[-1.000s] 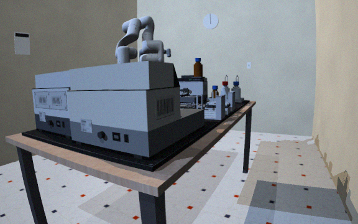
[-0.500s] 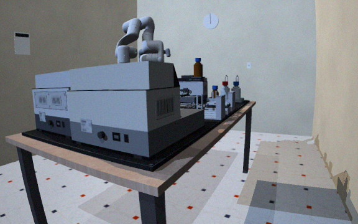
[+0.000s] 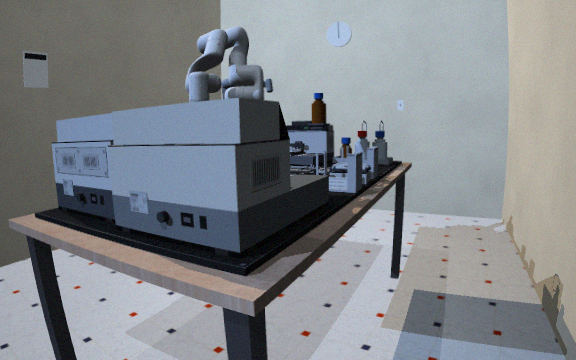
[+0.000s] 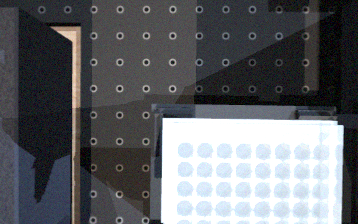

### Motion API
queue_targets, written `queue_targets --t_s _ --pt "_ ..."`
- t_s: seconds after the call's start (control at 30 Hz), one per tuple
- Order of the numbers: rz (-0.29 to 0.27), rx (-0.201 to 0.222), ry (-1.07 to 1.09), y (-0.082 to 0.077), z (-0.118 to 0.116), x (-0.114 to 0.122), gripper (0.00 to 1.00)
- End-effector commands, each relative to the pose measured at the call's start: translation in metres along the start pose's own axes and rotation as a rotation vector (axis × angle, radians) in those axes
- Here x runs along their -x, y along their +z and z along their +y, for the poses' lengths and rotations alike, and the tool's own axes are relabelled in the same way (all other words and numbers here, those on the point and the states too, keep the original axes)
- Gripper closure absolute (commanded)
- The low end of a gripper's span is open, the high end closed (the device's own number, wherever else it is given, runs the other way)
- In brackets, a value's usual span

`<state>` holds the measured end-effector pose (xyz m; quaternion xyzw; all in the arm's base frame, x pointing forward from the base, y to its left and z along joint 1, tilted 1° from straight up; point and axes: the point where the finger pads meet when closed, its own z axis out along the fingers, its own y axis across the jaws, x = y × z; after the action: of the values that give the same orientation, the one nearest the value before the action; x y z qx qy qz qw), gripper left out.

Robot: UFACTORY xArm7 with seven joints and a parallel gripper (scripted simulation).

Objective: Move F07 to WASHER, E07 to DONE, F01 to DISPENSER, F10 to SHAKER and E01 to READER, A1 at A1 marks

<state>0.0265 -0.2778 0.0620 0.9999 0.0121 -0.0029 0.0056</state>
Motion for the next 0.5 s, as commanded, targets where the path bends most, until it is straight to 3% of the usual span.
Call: queue_targets --t_s 0.0,0.47 --pt "0.000 0.004 0.000 -0.0024 0.0016 -0.0001 1.00" --pt "0.000 0.004 0.000 -0.0098 0.0017 -0.0001 1.00"
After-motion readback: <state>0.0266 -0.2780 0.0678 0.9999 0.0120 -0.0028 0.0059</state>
